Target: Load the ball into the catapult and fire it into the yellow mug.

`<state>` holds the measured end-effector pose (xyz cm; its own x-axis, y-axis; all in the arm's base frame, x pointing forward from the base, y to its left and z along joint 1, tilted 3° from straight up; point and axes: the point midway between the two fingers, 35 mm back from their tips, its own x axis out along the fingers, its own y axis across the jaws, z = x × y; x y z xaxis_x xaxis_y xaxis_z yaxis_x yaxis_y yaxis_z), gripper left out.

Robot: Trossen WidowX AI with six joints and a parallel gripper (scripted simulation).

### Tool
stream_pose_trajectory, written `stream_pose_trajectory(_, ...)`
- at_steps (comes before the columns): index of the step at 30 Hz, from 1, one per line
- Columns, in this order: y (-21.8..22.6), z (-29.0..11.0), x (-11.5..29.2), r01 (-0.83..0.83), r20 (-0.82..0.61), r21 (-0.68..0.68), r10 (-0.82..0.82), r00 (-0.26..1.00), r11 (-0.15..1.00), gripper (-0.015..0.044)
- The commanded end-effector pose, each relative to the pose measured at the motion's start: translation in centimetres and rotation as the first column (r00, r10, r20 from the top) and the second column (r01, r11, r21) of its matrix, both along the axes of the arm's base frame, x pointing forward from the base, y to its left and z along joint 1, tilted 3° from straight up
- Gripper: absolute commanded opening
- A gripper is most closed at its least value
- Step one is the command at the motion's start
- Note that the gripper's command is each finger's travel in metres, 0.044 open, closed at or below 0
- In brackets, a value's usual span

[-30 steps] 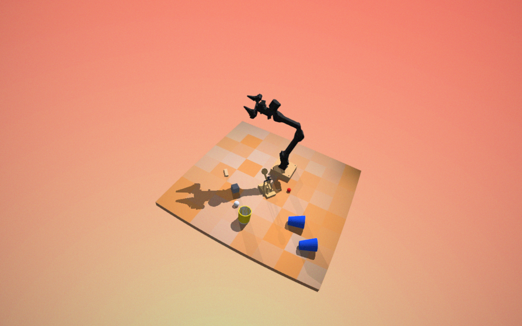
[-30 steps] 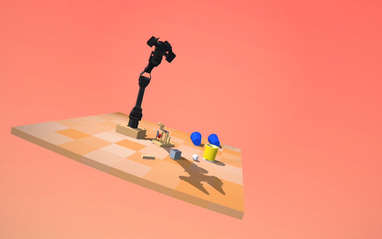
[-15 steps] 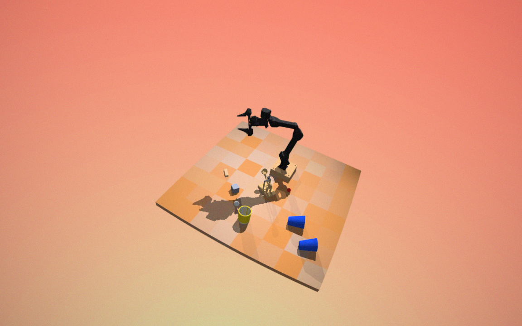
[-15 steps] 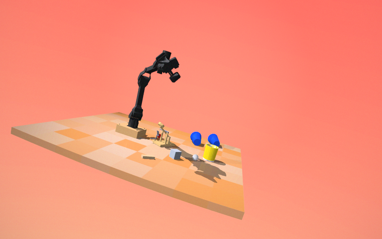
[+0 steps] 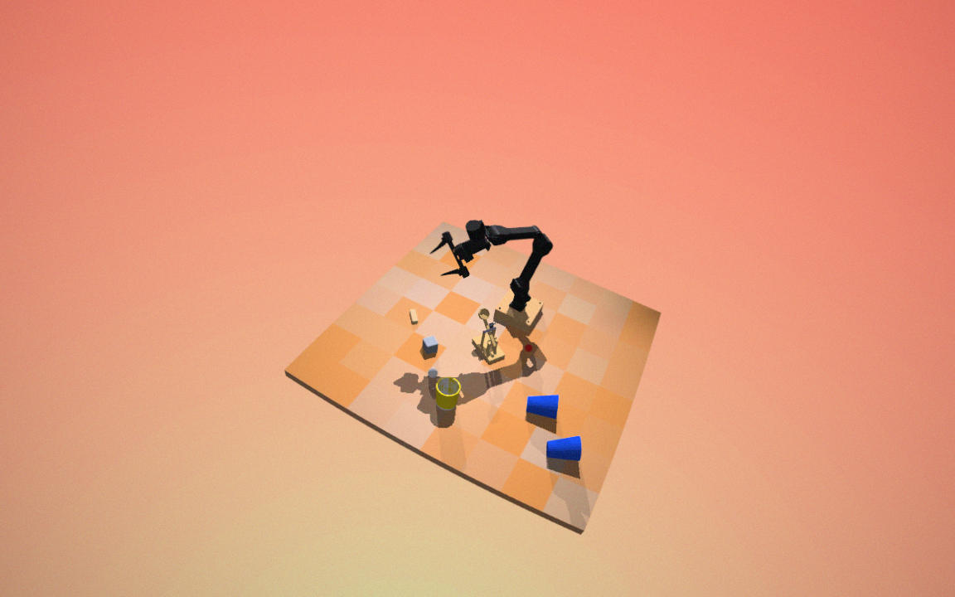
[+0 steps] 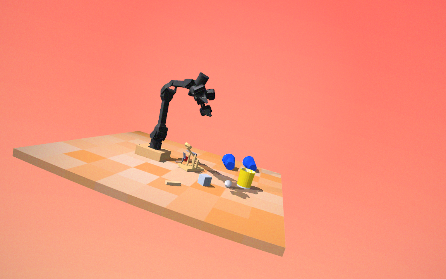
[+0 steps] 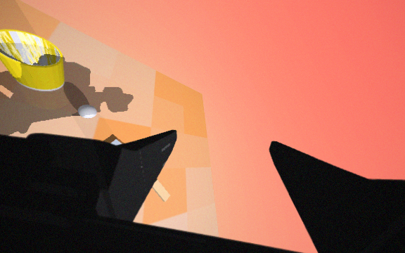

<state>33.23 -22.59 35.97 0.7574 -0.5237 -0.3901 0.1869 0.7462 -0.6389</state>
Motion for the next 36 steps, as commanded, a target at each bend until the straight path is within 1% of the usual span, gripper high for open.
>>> stream_pose_trajectory(1, 1.8, -2.9, 0.7, -0.067, -0.102, 0.031, 0.07, 0.992, 0.997, 0.044)
stream_pose_trajectory(9, 6.0, -8.4, 1.2, -0.203, -0.303, 0.109, 0.227, 0.925, 0.973, 0.044)
stream_pose_trajectory(17, 10.5, -13.4, 0.3, -0.325, -0.476, 0.204, 0.384, 0.791, 0.923, 0.044)
stream_pose_trajectory(27, 15.7, -18.4, -2.2, -0.443, -0.634, 0.344, 0.552, 0.541, 0.828, 0.044)
stream_pose_trajectory(36, 19.9, -21.8, -5.8, -0.501, -0.711, 0.48, 0.654, 0.259, 0.72, 0.044)
